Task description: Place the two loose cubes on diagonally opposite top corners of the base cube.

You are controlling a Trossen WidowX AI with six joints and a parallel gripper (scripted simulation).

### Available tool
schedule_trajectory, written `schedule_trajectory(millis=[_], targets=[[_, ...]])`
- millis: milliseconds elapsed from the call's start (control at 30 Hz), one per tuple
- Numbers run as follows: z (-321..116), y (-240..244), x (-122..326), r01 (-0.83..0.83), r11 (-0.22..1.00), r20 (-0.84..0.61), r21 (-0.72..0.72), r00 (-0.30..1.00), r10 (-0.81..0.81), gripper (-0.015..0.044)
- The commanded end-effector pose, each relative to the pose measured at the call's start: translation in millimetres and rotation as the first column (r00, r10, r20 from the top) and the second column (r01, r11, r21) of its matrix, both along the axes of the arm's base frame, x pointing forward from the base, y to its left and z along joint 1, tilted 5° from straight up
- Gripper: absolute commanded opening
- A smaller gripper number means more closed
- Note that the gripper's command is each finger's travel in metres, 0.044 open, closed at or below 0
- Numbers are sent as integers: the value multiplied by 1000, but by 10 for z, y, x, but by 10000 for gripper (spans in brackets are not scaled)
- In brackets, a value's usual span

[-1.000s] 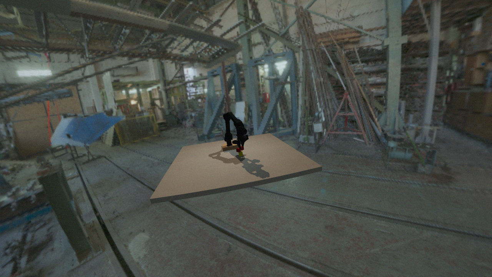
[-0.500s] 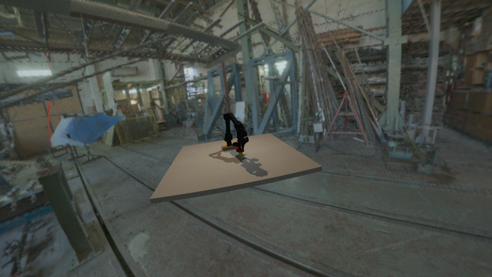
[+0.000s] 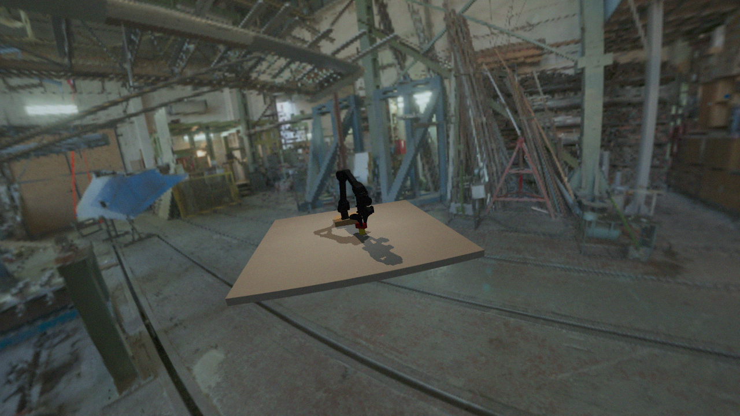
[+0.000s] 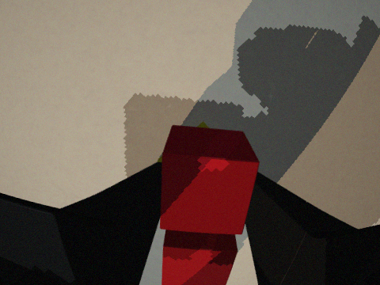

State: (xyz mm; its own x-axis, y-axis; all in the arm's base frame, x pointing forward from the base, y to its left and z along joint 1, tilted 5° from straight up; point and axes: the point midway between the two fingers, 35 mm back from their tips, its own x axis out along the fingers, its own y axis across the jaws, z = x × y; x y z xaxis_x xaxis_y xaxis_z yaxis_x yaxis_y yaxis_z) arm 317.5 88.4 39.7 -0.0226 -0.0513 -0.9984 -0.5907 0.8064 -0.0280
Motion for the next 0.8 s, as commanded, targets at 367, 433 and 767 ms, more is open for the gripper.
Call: schedule_trajectory(millis=[367,433,767], targets=[[76,5,2,0,1000,0,1,1000,0,205],[113,6,3,0,1000,0,0,1000,0,205],[321,17,8,0,1000,0,1,1000,0,205]])
